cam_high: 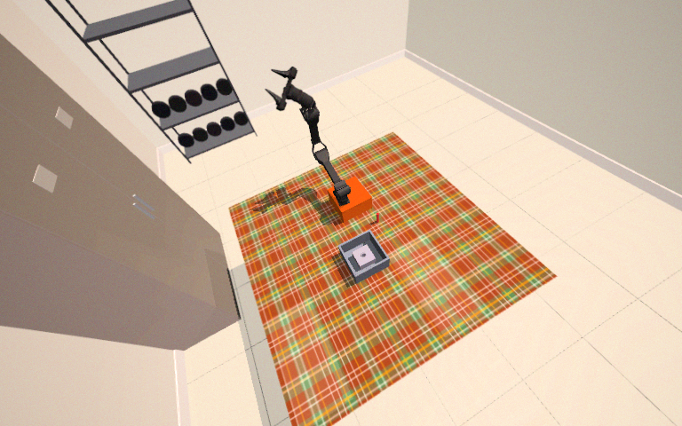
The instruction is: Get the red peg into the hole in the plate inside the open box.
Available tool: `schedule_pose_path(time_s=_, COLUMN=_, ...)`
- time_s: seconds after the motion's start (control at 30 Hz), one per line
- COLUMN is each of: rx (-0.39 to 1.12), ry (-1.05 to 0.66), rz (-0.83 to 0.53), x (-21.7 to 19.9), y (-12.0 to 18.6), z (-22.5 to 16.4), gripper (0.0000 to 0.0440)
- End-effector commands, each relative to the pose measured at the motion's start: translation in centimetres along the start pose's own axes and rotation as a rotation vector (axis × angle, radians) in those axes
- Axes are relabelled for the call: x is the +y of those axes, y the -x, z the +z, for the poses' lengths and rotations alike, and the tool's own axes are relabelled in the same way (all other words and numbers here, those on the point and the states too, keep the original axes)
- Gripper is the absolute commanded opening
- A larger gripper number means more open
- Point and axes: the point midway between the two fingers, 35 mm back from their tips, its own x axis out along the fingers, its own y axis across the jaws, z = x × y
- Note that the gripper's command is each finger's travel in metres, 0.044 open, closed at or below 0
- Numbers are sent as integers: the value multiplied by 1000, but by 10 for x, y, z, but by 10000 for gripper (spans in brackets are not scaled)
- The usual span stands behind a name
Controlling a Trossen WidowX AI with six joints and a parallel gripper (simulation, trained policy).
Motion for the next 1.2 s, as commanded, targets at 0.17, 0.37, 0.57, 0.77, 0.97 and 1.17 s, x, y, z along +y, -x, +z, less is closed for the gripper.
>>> schedule_pose_path(time_s=0.17, rx=158, ry=97, rz=-24, x=-19, y=1, z=-68, gripper=440)
schedule_pose_path(time_s=0.37, rx=339, ry=195, rz=-67, x=-48, y=11, z=-143, gripper=440)
schedule_pose_path(time_s=0.57, rx=521, ry=285, rz=-117, x=-81, y=32, z=-212, gripper=440)
schedule_pose_path(time_s=0.77, rx=707, ry=367, rz=-171, x=-116, y=63, z=-270, gripper=440)
schedule_pose_path(time_s=0.97, rx=896, ry=441, rz=-225, x=-152, y=103, z=-318, gripper=440)
schedule_pose_path(time_s=1.17, rx=1090, ry=503, rz=-279, x=-185, y=151, z=-356, gripper=440)
